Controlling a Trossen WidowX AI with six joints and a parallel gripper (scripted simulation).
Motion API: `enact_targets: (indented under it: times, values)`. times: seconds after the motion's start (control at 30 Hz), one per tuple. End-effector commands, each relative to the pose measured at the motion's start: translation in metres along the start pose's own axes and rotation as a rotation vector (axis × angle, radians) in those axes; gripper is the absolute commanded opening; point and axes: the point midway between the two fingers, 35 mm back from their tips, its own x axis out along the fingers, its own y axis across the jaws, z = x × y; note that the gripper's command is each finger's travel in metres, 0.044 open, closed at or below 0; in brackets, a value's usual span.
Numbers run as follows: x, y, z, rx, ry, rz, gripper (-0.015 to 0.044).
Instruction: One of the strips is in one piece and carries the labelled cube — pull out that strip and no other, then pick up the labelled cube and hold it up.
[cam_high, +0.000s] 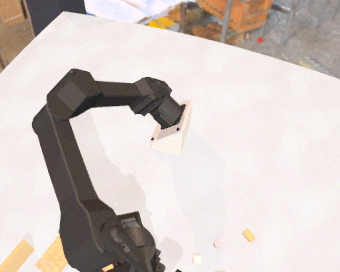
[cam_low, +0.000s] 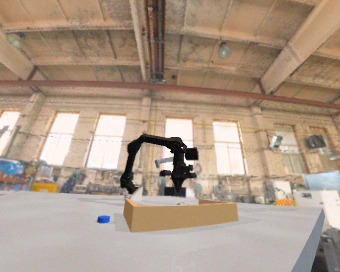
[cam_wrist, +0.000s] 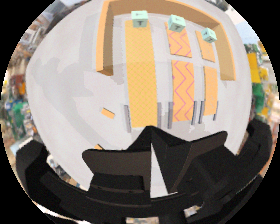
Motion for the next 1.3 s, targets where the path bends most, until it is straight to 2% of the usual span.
enact_targets:
  times: [0.0, 1.27]
  values:
    - [0.006, 0.001, 0.000, 0.008, 0.008, 0.003, 0.0000]
    - [0.068, 0.001, -0.003, 0.009, 0.007, 0.000, 0.0000]
